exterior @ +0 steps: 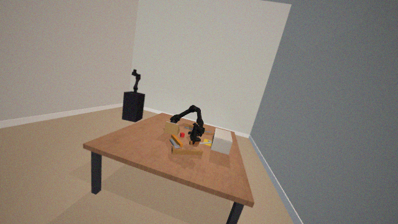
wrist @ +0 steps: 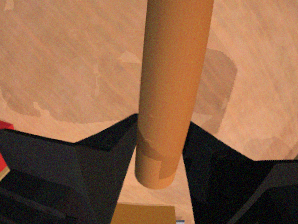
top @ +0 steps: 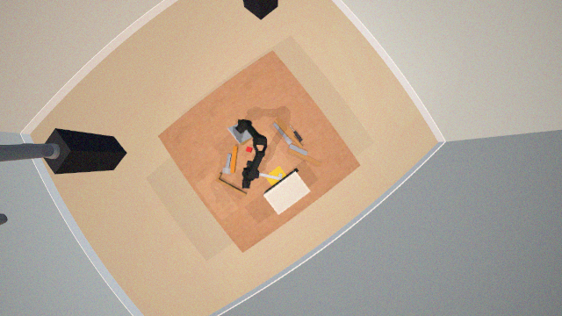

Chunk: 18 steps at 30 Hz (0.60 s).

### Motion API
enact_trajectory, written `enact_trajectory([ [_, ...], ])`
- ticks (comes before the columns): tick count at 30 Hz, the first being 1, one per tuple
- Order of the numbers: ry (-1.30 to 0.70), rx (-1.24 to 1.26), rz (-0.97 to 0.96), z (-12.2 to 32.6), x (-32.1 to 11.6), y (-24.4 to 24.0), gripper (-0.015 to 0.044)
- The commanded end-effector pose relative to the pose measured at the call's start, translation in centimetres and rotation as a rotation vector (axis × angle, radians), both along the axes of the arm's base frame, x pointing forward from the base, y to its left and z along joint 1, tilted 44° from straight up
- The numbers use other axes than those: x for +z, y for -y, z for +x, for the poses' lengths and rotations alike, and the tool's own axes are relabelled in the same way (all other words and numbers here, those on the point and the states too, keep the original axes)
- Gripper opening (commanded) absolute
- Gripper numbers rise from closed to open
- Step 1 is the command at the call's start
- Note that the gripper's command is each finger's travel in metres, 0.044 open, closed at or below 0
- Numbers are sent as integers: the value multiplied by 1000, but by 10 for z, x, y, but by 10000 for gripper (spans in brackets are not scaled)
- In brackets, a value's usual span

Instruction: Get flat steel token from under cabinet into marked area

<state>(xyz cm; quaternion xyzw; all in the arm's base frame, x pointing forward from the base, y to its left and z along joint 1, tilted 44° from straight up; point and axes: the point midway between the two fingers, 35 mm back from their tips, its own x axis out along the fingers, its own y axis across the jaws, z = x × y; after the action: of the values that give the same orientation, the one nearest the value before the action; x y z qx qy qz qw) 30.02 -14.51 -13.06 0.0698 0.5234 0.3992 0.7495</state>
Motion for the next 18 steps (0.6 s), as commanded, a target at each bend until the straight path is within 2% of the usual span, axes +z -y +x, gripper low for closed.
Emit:
enact_trajectory([
  [1,-1,-3,6,-9,-5,2,0],
  [18,-2,-2,2,-31,-18,13,0],
])
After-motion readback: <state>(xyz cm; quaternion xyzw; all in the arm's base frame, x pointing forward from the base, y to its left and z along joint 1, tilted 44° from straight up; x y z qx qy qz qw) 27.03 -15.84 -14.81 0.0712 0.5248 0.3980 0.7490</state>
